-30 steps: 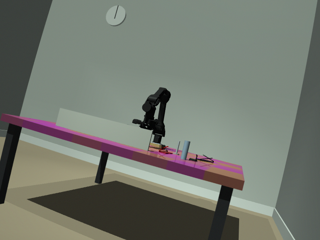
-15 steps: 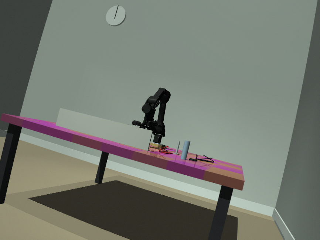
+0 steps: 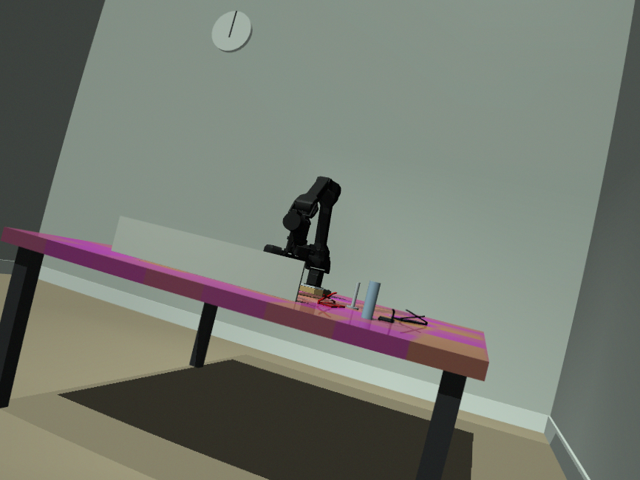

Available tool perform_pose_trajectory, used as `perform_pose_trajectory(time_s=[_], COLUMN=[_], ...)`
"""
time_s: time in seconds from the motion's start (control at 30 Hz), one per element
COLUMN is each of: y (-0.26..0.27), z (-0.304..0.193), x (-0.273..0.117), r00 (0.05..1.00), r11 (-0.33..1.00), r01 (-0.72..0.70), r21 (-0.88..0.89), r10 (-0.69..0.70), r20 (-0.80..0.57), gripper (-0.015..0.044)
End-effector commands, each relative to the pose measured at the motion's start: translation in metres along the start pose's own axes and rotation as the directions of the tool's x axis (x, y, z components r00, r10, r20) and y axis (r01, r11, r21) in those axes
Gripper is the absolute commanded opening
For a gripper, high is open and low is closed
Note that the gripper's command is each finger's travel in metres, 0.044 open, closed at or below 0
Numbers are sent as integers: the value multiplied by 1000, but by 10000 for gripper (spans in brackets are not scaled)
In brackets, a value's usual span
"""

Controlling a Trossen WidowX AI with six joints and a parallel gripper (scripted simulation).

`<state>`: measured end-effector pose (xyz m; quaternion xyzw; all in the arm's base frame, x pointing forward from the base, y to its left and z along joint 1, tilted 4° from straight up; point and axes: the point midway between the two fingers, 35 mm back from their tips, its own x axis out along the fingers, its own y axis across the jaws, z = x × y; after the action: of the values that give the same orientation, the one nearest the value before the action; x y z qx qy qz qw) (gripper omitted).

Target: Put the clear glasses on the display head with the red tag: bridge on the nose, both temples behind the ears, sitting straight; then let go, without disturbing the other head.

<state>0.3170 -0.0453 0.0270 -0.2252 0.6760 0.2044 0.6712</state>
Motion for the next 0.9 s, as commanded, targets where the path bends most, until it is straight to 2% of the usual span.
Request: perform_pose_trajectory(time_s=[0.0, 0.17, 0.3, 0.87], y=[7, 7, 4, 0], z=[-6, -6, -4, -5], x=[9, 9, 6, 3], r00=[999, 999, 1000, 999], r11=[1000, 1000, 1000, 1000], r01=[-30, -30, -19, -23], r21=[-8, -8, -5, -6], r10=[30, 30, 19, 23], r20=[-25, -25, -20, -22], gripper=[0, 0, 105, 107])
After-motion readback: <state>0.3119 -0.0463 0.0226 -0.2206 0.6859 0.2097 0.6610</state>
